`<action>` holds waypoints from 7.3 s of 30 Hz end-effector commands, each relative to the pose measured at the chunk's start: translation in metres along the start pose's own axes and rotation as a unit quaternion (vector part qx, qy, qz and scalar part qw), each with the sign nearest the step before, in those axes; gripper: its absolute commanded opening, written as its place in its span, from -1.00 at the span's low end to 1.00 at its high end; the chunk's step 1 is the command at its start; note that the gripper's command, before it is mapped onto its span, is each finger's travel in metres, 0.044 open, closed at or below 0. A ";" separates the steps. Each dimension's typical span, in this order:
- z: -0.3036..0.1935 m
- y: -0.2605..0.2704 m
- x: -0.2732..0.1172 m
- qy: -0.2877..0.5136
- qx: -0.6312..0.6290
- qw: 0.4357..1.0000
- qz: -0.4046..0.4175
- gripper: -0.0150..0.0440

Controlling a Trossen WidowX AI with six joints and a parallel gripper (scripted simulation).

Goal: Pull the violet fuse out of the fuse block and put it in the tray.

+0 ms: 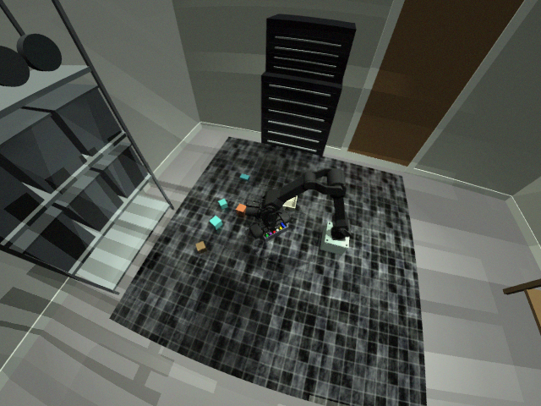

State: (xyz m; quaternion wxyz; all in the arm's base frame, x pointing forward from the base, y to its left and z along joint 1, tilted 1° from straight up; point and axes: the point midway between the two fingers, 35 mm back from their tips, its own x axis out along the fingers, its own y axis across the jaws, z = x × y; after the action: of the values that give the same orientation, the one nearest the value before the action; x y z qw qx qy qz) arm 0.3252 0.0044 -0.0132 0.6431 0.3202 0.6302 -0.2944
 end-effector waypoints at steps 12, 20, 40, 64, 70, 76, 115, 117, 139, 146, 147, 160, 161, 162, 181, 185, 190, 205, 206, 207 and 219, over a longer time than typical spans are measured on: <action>0.000 0.000 -0.001 0.000 0.000 1.000 0.000 -0.49; 0.000 0.000 -0.005 0.000 0.000 1.000 0.000 -0.49; 0.000 0.001 -0.014 0.000 0.000 1.000 -0.001 -0.49; 0.000 0.001 -0.026 0.000 -0.001 1.000 -0.001 -0.49; 0.000 0.000 -0.029 0.000 -0.001 1.000 -0.001 -0.49; 0.000 0.000 -0.032 0.000 -0.001 1.000 -0.001 -0.49; 0.003 -0.002 -0.060 -0.001 -0.001 1.000 -0.002 -0.49; 0.012 -0.007 -0.060 -0.001 -0.001 1.000 -0.002 -0.49; 0.099 -0.096 -0.062 -0.005 -0.001 1.000 -0.006 -0.49; 0.120 -0.132 -0.062 -0.005 -0.001 1.000 -0.007 -0.49; 0.122 -0.137 -0.062 -0.005 -0.001 1.000 -0.007 -0.49; 0.141 -0.184 -0.063 -0.006 -0.001 1.000 -0.009 -0.49; 0.141 -0.184 -0.063 -0.006 -0.001 1.000 -0.009 -0.49; 0.141 -0.184 -0.062 -0.006 -0.001 1.000 -0.009 -0.49; 0.141 -0.184 -0.032 -0.006 -0.001 1.000 -0.009 -0.49; 0.141 -0.185 -0.025 -0.006 -0.001 1.000 -0.009 -0.49; 0.141 -0.185 -0.023 -0.006 -0.001 1.000 -0.009 -0.49; 0.143 -0.184 -0.027 -0.009 0.000 1.000 -0.007 0.22; 0.143 -0.184 -0.027 -0.009 0.000 1.000 -0.007 0.31; 0.143 -0.184 -0.027 -0.009 0.000 1.000 -0.007 0.40; 0.141 -0.184 -0.063 -0.006 -0.001 1.000 -0.009 0.63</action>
State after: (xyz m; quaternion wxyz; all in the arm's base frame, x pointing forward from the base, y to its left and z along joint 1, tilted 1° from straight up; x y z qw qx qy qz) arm 0.2675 -0.2219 0.0366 0.6444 0.3139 0.6286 -0.3018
